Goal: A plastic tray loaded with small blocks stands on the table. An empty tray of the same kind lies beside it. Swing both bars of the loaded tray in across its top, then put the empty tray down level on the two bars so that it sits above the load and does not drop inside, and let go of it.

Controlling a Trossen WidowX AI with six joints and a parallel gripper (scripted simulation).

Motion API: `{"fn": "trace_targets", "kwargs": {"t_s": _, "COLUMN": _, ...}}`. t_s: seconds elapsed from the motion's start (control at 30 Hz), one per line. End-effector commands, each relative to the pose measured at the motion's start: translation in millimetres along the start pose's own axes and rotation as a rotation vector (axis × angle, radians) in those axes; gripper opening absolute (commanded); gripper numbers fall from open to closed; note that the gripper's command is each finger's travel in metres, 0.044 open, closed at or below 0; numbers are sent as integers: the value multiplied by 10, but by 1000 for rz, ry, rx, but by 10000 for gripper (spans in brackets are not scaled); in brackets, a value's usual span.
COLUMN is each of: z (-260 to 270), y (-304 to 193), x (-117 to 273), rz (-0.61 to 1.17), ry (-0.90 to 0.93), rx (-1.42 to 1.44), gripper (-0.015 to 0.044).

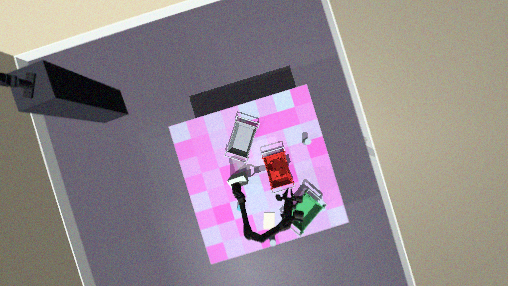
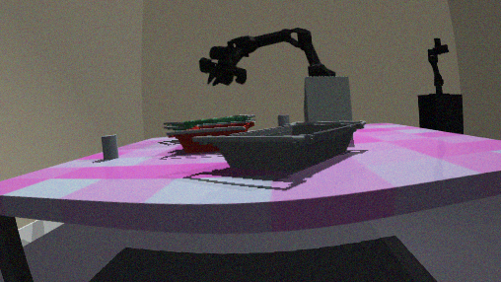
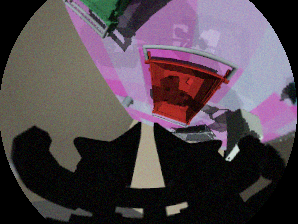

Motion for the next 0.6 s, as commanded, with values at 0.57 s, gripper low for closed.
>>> {"fn": "trace_targets", "kwargs": {"t_s": 0.57, "z": -219, "y": 822, "x": -387, "rz": -420, "ry": -870, "rx": 1510, "gripper": 87}}
Point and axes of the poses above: the point midway between the two fingers, 35 mm back from their tips, its own x axis back along the fingers, its own z axis across the jaws, y = z × x, the point moved 2 cm from there along x, back along the fingers, and after that the axes turned 13 degrees about -x, right-handed, at the moved point
